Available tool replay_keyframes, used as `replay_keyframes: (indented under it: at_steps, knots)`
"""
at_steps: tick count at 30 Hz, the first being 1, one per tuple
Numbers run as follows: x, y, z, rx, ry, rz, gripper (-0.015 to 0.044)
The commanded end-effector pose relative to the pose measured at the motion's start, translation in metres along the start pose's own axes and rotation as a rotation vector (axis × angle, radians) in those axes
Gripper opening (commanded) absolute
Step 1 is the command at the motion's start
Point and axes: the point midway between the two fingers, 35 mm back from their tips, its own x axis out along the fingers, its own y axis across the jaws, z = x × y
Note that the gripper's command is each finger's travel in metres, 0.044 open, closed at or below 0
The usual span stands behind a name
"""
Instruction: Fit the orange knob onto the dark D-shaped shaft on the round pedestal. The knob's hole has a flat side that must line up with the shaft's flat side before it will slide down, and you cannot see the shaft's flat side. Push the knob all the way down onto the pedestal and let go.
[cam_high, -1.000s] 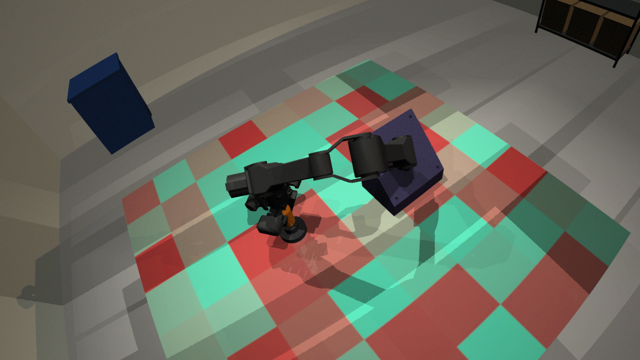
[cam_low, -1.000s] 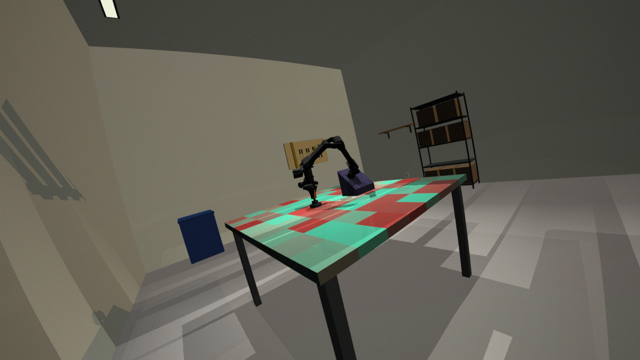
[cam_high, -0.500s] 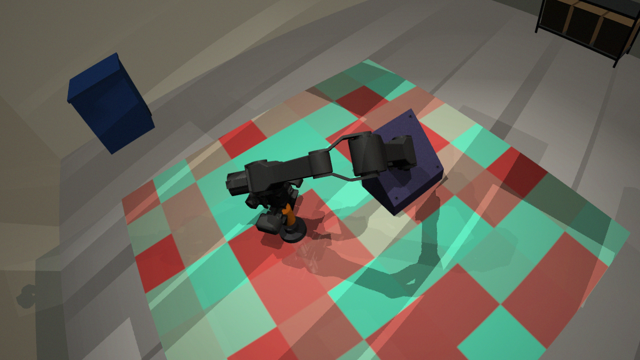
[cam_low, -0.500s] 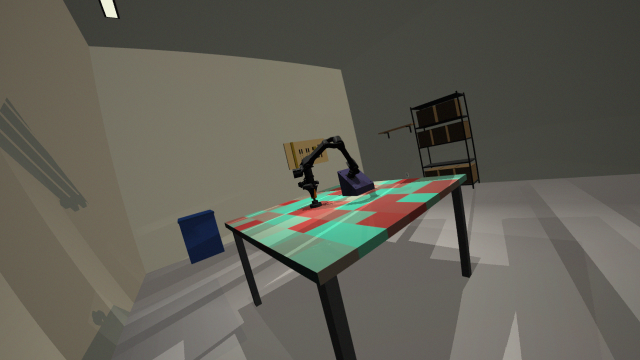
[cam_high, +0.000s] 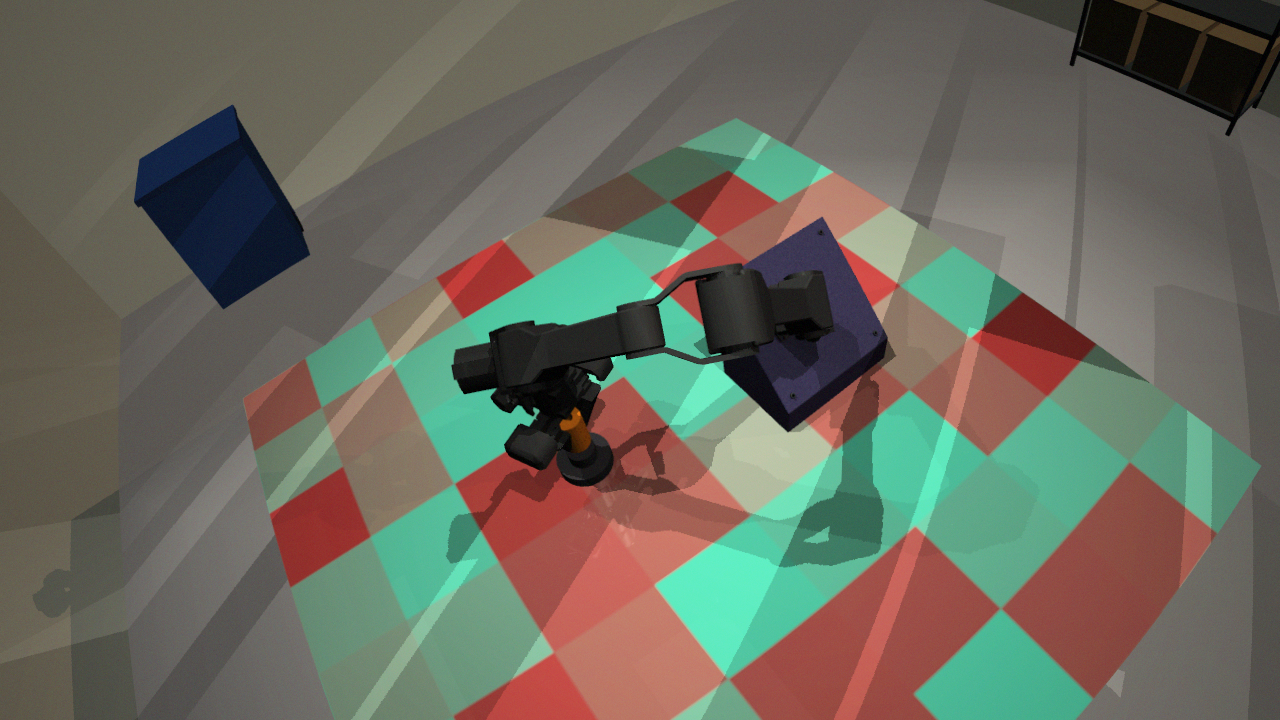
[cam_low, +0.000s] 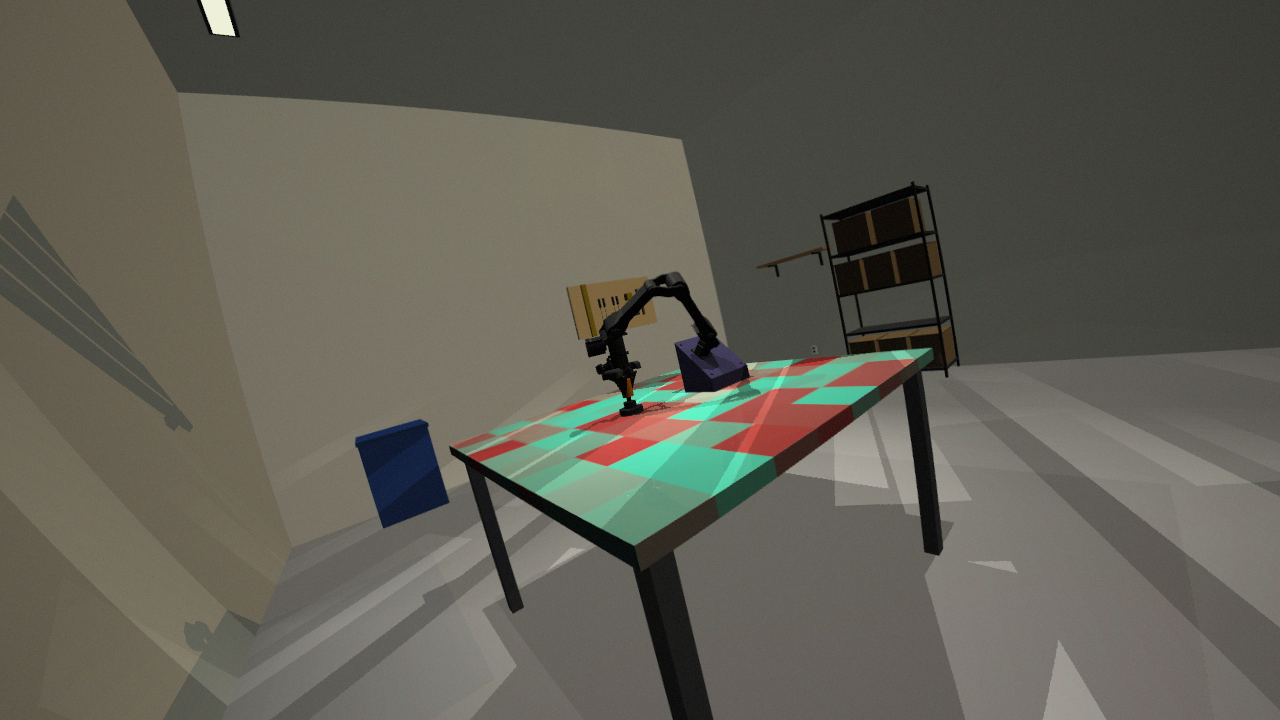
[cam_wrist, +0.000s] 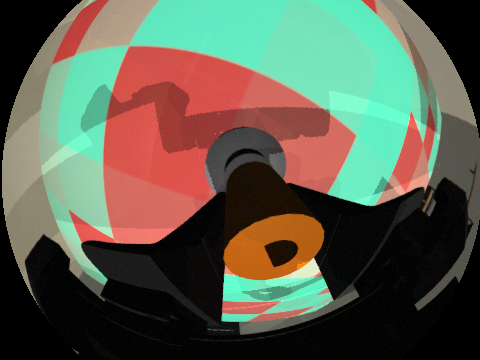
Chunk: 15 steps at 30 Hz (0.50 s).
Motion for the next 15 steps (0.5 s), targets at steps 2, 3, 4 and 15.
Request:
replay_keyframes:
  at_steps: [2,3,4,15]
  knots:
    - [0.0007,-0.0007,0.0007,0.009,-0.004,0.003,0.0]
    - [0.0007,-0.0007,0.0007,0.009,-0.004,0.003,0.0]
    - [0.001,-0.0007,0.0007,0.009,-0.004,0.003,0.0]
    - [0.0015,-0.0007,0.0007,-0.04,-0.004,0.003,0.0]
